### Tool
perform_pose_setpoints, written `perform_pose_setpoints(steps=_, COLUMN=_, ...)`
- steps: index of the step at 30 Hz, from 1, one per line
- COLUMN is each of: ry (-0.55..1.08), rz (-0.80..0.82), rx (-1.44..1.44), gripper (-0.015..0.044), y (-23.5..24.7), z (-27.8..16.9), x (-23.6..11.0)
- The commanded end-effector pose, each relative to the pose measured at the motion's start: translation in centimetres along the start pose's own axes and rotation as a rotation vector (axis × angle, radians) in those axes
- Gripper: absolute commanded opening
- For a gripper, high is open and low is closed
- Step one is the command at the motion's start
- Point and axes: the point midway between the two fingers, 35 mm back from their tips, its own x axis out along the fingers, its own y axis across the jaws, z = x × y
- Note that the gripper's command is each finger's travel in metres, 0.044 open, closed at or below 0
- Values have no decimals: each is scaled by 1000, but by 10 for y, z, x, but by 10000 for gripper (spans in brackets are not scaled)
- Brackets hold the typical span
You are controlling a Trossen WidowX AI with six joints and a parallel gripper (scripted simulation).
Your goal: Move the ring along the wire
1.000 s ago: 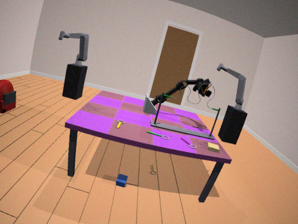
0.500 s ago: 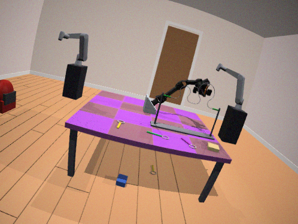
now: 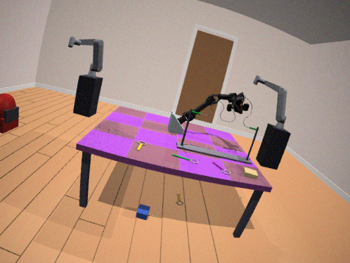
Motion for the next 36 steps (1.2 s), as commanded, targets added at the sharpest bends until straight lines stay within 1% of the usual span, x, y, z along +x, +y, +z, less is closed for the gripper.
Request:
perform_pose_setpoints(steps=1, ry=-4, rz=27, rx=54, gripper=-150, y=2, z=-1, x=-1)
perform_pose_setpoints(steps=36, ry=-57, rz=207, rx=450, gripper=-150, y=16, z=2, x=0)
